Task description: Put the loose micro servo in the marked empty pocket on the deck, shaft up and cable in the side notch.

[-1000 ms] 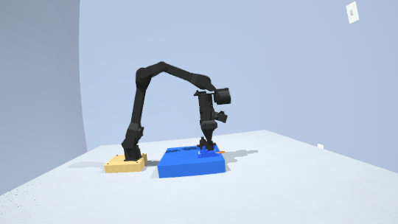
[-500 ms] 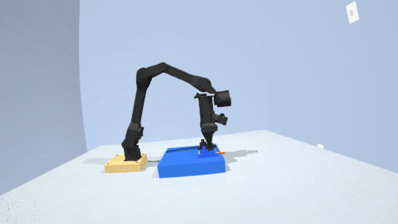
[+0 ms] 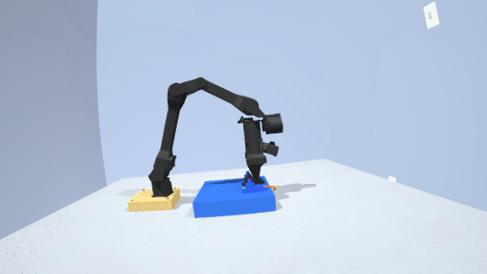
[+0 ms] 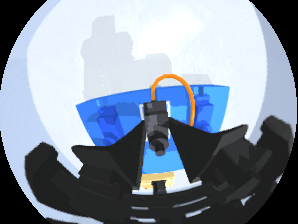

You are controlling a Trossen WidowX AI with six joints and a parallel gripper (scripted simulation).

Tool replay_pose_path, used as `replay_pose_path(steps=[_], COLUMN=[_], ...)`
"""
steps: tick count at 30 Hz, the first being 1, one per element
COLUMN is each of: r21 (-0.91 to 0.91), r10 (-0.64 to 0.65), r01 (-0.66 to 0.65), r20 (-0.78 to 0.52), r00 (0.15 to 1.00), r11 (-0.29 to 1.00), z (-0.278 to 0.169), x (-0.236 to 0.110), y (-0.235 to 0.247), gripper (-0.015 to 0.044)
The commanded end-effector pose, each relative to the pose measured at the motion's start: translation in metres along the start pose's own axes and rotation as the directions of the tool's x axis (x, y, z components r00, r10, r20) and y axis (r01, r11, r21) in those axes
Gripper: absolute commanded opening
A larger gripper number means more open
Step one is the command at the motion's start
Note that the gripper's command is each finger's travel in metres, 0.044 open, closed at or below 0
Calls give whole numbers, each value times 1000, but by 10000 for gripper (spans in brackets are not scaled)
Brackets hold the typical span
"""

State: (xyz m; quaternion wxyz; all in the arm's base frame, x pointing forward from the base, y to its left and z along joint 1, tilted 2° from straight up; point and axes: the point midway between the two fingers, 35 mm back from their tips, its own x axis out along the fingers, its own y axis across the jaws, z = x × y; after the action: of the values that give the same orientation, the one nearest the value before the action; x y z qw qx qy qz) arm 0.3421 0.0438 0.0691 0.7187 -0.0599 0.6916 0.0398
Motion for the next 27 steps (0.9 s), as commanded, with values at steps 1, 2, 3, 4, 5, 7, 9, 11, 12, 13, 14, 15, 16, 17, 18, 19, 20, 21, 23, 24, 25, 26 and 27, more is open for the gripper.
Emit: replay_pose_path(steps=[1,2,3,4,5,7,9,11,12,13,14,15,16,17,18,19,20,21,23,24,25,26,27], r21=[-4,-4,-4,-4,-4,-4,-4,-4,-4,-4,-4,-4,-4,-4,-4,-4,-4,-4,-4,-4,-4,-4,-4], r10=[-2,-2,-2,-2,-2,-2,-2,-2,-2,-2,-2,-2,-2,-2,-2,-2,-2,-2,-2,-2,-2,-2,-2], r01=[2,2,2,2,2,2,2,2,2,2,2,2,2,2,2,2,2,2,2,2,2,2,2], r20=[-5,-5,-5,-5,-5,-5,-5,-5,-5,-5,-5,-5,-5,-5,-5,-5,-5,-5,-5,-5,-5,-5,-5], r00=[1000,1000,1000,1000,1000,1000,1000,1000,1000,1000,1000,1000,1000,1000,1000,1000,1000,1000,1000,1000,1000,1000,1000], r11=[1000,1000,1000,1000,1000,1000,1000,1000,1000,1000,1000,1000,1000,1000,1000,1000,1000,1000,1000,1000,1000,1000,1000], z=[-2,-2,-2,-2,-2,-2,-2,0,0,0,0,0,0,0,0,0,0,-1,-5,-6,-7,-7,-7], x=[4,5,5,6,7,8,9,6,7,7,7,7,7,7,4,0,-7,-16,-27,-28,-28,-28,-28], y=[0,0,0,0,0,0,0,0,0,0,0,0,0,0,0,0,0,0,1,1,1,1,1], gripper=[0,0,0,0,0,0,0,52,79,105,131,157,184,188,188,188,188,188,188,188,188,188,188])
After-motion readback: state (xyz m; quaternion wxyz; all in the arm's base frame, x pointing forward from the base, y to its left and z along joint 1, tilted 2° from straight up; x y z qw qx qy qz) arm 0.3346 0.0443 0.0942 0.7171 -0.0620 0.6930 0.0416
